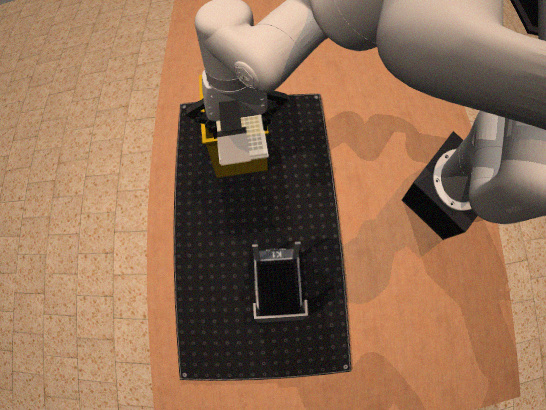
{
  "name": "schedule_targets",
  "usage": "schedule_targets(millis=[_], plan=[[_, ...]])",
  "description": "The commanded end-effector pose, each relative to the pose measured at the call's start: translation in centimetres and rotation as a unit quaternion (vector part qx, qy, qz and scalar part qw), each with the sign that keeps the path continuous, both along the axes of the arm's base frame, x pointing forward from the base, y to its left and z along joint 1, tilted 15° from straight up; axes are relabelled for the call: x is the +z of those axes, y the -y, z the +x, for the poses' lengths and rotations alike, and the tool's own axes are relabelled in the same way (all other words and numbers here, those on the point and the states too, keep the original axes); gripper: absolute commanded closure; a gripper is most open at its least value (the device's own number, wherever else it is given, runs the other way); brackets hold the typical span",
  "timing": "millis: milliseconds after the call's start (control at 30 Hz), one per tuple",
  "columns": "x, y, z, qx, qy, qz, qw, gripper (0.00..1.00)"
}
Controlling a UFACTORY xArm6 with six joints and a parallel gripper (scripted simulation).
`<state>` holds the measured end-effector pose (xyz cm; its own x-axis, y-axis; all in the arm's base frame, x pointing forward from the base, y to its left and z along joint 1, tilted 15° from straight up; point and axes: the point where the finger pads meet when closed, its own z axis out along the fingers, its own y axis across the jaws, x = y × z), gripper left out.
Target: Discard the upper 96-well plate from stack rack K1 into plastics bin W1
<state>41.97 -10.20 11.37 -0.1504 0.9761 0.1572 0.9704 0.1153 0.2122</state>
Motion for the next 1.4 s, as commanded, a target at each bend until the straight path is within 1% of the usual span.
schedule_targets(millis=[0,100,600,667,1033,1367], plan=[[-0.1,1.4,0.5,0.000,0.002,0.000,1.000,1.00],[-0.2,1.7,0.6,0.000,0.002,0.000,1.000,1.00],[-1.1,6.5,1.9,0.000,0.002,0.000,1.000,1.00],[-1.1,6.5,1.9,0.000,0.002,0.000,1.000,1.00],[-1.7,10.0,2.9,0.000,0.002,-0.001,1.000,1.00],[-1.7,10.1,3.0,0.000,0.002,-0.001,1.000,1.00]])
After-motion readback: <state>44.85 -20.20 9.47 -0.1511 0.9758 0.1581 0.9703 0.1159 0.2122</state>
